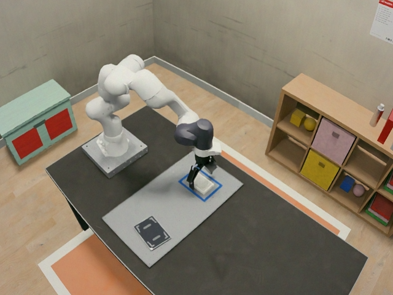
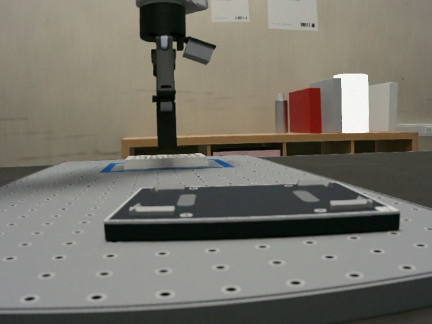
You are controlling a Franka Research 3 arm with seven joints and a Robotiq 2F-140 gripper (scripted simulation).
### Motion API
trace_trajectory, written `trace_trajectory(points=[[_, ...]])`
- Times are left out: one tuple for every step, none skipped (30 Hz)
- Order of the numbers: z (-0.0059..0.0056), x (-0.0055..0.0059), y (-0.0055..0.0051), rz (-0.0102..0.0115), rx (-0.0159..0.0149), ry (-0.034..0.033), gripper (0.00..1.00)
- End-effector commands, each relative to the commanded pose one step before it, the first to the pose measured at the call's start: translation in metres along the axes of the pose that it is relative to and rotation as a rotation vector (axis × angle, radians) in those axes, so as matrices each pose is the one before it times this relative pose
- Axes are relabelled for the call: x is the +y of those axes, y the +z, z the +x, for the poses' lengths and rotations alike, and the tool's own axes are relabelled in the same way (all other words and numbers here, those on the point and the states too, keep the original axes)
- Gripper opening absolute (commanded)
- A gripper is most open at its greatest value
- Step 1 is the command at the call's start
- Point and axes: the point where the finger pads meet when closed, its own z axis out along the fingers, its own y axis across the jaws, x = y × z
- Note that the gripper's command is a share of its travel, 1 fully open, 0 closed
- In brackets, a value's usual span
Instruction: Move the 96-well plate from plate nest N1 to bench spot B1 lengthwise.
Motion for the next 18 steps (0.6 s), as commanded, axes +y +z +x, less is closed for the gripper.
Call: trace_trajectory(points=[[-0.00182, 0.00030, -0.00925, -0.00096, -0.00591, -0.00497, 1.00], [0.00000, 0.00000, -0.00267, 0.00000, 0.00000, 0.00000, 1.00], [0.00000, 0.00000, -0.00267, 0.00000, 0.00000, 0.00000, 1.00], [0.00000, 0.00000, -0.00267, 0.00000, 0.00000, 0.00000, 1.00], [0.00000, 0.00000, -0.00267, 0.00000, 0.00000, 0.00000, 1.00], [0.00000, 0.00000, 0.00000, 0.00000, 0.00000, 0.00000, 1.00], [0.00000, 0.00000, 0.00000, 0.00000, 0.00000, 0.00000, 1.00], [0.00000, 0.00000, -0.00267, 0.00000, 0.00000, 0.00000, 1.00], [0.00000, 0.00000, -0.00267, 0.00000, 0.00000, 0.00000, 1.00], [0.00000, 0.00000, -0.00267, 0.00000, 0.00000, 0.00000, 1.00], [0.00000, 0.00000, -0.00267, 0.00000, 0.00000, 0.00000, 1.00], [0.00000, 0.00000, -0.00267, 0.00000, 0.00000, 0.00000, 1.00], [0.00000, 0.00000, -0.00267, 0.00000, 0.00000, 0.00000, 1.00], [0.00000, 0.00000, -0.00267, 0.00000, 0.00000, 0.00000, 1.00], [0.00000, 0.00000, -0.00267, 0.00000, 0.00000, 0.00000, 1.00], [0.00000, 0.00000, -0.00267, 0.00000, 0.00000, 0.00000, 1.00], [0.00000, 0.00000, -0.00267, 0.00000, 0.00000, 0.00000, 1.00], [0.00000, 0.00000, -0.00267, 0.00000, 0.00000, 0.00000, 1.00]])
